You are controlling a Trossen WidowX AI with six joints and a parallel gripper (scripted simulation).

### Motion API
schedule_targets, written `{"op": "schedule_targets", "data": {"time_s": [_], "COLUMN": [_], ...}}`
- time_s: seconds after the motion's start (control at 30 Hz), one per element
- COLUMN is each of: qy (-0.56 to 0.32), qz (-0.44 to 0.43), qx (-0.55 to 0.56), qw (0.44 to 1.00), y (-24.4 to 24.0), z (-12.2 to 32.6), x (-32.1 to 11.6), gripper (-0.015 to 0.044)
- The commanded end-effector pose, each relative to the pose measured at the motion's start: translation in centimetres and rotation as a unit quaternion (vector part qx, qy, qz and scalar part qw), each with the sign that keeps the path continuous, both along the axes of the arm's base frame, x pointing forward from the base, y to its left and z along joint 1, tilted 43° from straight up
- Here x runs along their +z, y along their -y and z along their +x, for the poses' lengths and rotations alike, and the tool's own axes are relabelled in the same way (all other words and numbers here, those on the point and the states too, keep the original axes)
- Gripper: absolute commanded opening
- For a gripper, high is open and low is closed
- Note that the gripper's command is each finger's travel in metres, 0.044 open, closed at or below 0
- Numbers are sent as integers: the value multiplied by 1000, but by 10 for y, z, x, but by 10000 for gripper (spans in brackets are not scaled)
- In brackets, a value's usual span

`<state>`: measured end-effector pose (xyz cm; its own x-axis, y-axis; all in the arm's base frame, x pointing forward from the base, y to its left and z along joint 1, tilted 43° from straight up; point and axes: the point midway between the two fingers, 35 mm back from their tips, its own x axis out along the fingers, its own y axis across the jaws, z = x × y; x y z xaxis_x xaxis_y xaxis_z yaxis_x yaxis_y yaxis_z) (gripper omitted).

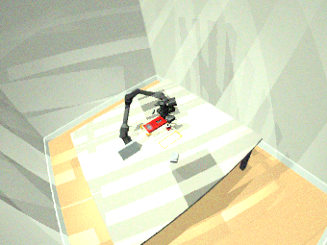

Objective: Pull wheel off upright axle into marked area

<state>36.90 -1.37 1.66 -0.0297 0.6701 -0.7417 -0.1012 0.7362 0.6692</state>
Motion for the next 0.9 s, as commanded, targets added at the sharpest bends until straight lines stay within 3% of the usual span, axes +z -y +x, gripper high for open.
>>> {"op": "schedule_targets", "data": {"time_s": [0.0,0.27,0.37,0.67,0.87], "qy": [-5,-5,-6,-6,-6], "qz": [4,6,3,3,3], "qx": [3,4,10,10,9], "qw": [1000,1000,1000,1000,1000], "y": [-22,-43,-43,-43,-42], "z": [-2,-4,-5,-5,-5], "x": [-20,-42,-39,-39,-39], "gripper": [300,300,221,161,4]}}
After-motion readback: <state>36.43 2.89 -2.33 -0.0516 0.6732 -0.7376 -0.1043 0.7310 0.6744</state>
